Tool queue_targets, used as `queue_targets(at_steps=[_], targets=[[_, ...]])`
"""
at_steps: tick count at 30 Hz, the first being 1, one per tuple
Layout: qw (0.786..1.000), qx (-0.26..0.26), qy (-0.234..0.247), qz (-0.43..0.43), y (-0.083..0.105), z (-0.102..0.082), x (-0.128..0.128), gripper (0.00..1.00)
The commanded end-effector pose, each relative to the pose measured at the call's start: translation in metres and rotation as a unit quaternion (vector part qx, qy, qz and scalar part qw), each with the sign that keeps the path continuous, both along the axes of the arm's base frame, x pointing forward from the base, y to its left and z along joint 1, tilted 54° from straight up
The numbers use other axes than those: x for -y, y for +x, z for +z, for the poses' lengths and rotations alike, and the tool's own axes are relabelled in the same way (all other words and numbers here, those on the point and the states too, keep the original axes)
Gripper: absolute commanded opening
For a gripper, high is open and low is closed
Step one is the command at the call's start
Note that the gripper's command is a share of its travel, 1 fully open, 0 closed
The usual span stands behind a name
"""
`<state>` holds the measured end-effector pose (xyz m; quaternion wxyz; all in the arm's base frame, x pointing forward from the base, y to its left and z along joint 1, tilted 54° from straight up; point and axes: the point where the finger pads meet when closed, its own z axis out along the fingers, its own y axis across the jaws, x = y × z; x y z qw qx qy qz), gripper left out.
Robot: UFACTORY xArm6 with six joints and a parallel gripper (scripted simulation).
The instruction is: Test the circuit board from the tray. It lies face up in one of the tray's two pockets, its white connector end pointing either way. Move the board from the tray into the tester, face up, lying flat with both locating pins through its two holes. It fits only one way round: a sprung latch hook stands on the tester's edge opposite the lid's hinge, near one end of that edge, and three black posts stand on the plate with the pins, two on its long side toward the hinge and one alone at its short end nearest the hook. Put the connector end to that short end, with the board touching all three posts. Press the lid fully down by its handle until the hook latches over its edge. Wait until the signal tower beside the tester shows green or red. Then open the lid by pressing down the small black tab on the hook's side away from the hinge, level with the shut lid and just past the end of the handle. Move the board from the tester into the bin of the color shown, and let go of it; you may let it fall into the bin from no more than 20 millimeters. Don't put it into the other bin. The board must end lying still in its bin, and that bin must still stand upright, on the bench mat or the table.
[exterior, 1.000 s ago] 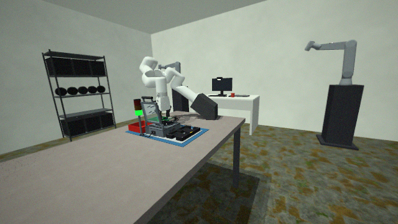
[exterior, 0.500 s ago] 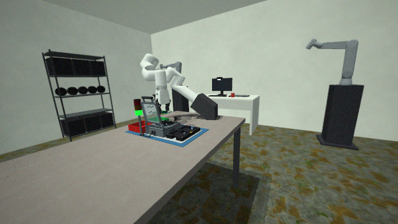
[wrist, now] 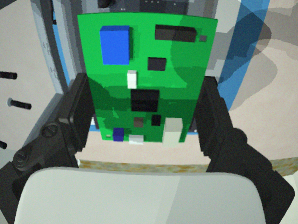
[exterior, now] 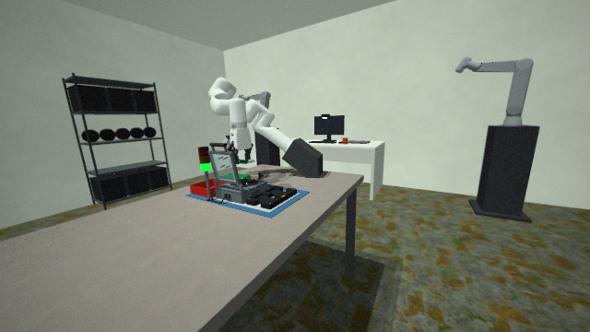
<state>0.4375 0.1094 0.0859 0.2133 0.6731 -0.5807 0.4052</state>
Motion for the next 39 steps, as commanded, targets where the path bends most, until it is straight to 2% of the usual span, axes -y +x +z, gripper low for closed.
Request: queue_targets(at_steps=[1, 12, 17, 27, 29, 39], targets=[[1.000, 0.001, 0.001, 0.001, 0.001, 0.001, -0.002, 0.79], [1.000, 0.001, 0.001, 0.001, -0.001, 0.003, 0.002, 0.79], [1.000, 0.001, 0.001, 0.001, -0.006, 0.009, 0.014, 0.79], [1.000, 0.001, 0.001, 0.001, -0.028, 0.037, 0.066, 0.79], [1.000, 0.001, 0.001, 0.001, -0.028, 0.037, 0.066, 0.79], [1.000, 0.001, 0.001, 0.001, -0.056, 0.072, 0.131, 0.79]])
